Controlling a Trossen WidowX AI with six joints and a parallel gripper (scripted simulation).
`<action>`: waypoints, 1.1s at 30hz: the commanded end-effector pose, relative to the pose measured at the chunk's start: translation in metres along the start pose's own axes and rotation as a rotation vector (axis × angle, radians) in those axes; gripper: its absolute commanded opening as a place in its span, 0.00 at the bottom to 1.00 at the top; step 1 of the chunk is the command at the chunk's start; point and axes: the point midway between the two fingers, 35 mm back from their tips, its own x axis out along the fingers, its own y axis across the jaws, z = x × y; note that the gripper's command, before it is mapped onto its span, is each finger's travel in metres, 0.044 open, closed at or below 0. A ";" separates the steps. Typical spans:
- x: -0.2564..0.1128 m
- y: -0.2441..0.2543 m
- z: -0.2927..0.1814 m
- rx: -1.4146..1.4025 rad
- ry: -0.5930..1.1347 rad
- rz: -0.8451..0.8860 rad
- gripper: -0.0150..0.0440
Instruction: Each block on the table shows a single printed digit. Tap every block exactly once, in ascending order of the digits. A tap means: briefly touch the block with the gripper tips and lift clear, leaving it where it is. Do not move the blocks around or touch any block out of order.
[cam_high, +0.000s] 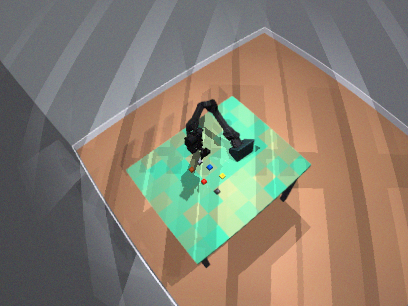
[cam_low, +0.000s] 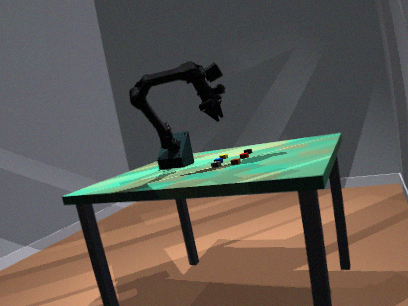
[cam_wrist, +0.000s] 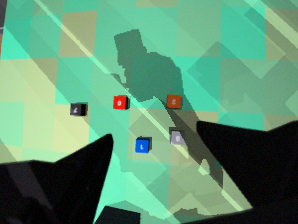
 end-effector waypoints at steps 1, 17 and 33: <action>0.043 -0.033 -0.042 0.140 0.249 -0.140 0.93; 0.050 -0.039 -0.050 0.164 0.295 -0.169 0.93; 0.058 0.039 -0.061 0.164 0.296 -0.166 0.93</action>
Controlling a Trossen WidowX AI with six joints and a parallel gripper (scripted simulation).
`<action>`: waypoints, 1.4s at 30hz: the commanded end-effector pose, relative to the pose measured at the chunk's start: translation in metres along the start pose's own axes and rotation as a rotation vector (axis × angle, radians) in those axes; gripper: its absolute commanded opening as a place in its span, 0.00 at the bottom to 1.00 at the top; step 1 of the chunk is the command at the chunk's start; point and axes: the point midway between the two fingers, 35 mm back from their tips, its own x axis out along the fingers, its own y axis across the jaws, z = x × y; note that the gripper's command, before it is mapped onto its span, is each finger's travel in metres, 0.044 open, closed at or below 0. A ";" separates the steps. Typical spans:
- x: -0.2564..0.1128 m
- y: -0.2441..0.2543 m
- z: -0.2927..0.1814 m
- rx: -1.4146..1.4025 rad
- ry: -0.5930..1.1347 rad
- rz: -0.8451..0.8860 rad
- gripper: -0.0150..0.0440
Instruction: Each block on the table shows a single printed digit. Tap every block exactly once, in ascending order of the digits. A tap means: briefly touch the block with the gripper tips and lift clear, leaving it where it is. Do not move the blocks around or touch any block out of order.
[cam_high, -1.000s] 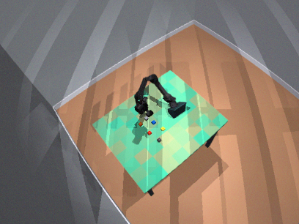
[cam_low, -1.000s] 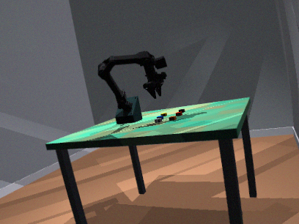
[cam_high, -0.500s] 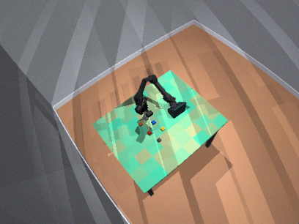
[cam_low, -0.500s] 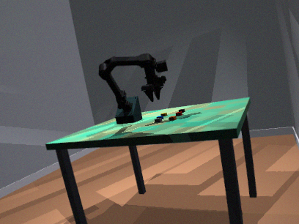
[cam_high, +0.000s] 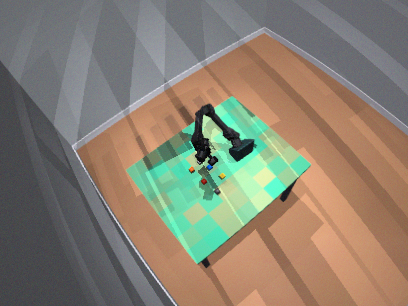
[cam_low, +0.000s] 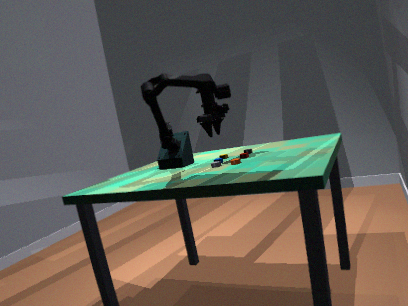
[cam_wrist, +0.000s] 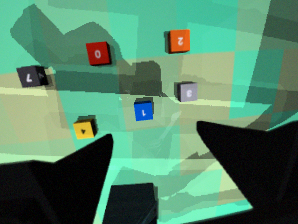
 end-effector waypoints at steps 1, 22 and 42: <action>0.001 0.005 -0.003 0.019 0.002 -0.001 0.93; 0.000 0.032 -0.006 0.017 0.000 0.007 0.93; 0.000 0.128 -0.037 0.019 0.002 0.007 0.93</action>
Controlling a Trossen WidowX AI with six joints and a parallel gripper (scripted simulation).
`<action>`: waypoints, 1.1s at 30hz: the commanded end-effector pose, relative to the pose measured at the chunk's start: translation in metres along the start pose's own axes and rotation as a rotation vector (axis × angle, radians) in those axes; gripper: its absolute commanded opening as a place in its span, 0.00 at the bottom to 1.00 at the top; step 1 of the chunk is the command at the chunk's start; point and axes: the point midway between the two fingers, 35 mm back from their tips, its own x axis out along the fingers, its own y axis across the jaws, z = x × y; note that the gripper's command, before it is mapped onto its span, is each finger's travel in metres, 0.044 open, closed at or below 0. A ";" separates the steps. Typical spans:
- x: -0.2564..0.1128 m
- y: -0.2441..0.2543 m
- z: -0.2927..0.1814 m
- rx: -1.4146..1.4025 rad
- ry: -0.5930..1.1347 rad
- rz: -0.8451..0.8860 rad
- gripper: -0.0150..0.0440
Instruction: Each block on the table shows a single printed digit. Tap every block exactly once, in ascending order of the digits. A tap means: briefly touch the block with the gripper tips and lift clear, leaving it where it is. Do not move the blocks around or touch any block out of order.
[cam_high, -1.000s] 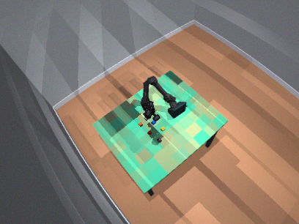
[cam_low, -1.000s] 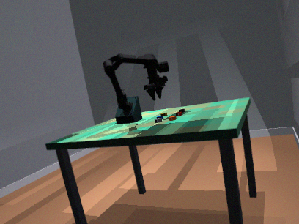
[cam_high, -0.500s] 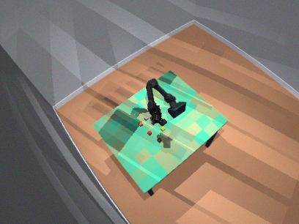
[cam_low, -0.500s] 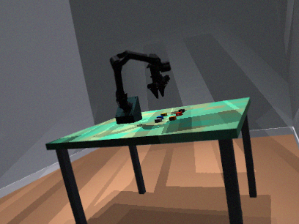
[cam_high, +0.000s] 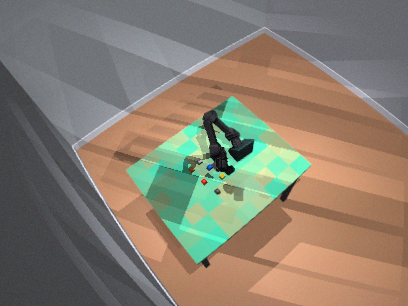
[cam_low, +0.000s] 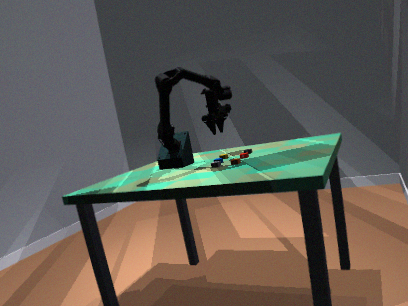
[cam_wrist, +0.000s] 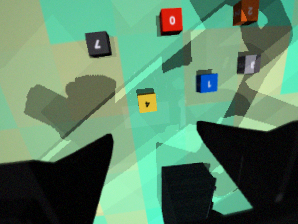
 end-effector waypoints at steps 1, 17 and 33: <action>0.000 0.001 0.000 0.008 0.000 0.004 0.93; -0.007 0.045 0.065 0.011 -0.004 0.008 0.93; -0.002 0.069 0.100 0.014 -0.006 0.008 0.93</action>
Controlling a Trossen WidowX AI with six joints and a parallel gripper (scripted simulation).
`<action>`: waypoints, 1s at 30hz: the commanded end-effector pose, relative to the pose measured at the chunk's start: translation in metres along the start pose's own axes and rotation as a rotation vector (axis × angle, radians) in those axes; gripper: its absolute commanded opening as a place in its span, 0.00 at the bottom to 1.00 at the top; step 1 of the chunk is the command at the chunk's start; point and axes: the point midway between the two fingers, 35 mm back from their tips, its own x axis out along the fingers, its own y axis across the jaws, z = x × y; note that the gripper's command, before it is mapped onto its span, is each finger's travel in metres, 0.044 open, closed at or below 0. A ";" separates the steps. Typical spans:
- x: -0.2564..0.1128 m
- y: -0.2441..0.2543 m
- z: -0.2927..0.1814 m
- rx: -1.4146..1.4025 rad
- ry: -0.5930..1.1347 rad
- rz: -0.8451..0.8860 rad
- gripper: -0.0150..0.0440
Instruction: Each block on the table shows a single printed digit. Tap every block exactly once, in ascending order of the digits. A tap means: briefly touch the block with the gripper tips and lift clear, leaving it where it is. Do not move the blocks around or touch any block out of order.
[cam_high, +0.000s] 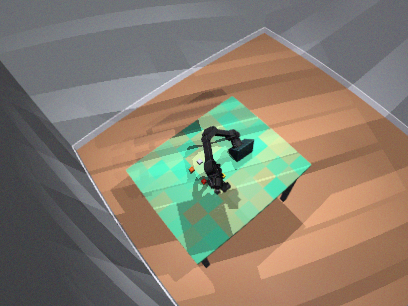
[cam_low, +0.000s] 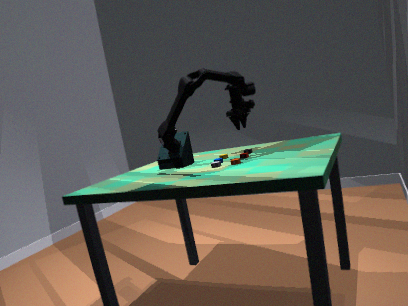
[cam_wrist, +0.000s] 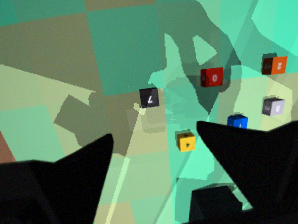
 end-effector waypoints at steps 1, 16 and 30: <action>-0.001 0.000 0.002 -0.005 -0.005 0.000 0.93; -0.001 -0.119 0.046 -0.005 -0.004 -0.006 0.93; -0.001 -0.127 0.047 -0.005 -0.004 -0.009 0.93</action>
